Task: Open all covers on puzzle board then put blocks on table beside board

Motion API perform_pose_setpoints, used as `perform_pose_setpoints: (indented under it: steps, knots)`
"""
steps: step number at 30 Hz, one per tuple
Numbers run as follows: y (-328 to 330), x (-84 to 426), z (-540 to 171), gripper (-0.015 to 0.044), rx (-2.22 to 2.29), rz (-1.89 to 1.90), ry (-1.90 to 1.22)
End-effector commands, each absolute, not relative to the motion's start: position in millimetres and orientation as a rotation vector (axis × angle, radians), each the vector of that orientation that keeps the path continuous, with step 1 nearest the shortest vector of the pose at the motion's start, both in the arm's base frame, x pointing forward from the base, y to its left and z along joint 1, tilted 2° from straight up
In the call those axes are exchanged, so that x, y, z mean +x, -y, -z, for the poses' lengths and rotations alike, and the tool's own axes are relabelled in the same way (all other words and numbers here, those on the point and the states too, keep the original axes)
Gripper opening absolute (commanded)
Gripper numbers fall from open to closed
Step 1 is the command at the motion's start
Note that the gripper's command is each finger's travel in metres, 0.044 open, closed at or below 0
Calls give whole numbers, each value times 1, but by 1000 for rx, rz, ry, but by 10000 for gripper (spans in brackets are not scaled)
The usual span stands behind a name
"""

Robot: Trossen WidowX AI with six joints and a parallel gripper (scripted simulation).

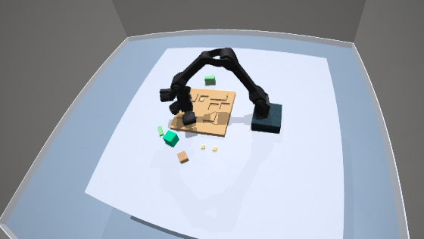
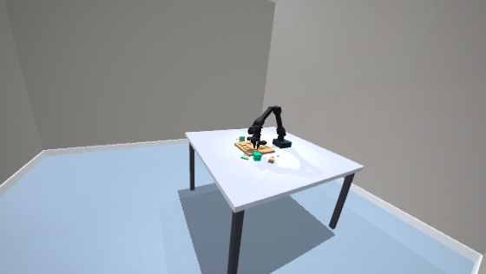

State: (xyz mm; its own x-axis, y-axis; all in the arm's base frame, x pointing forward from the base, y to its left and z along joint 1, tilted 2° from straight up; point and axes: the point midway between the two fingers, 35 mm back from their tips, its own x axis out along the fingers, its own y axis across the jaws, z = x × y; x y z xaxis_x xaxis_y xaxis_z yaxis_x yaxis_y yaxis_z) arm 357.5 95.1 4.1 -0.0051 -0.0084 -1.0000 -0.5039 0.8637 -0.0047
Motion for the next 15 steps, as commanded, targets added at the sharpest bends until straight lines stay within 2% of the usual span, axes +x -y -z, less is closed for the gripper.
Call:
perform_pose_setpoints:
  steps: [1,15]
  knots:
    - [-96,359,-15,144,-328,-315,-1548]
    - [-95,358,-46,144,-10,4,-1571]
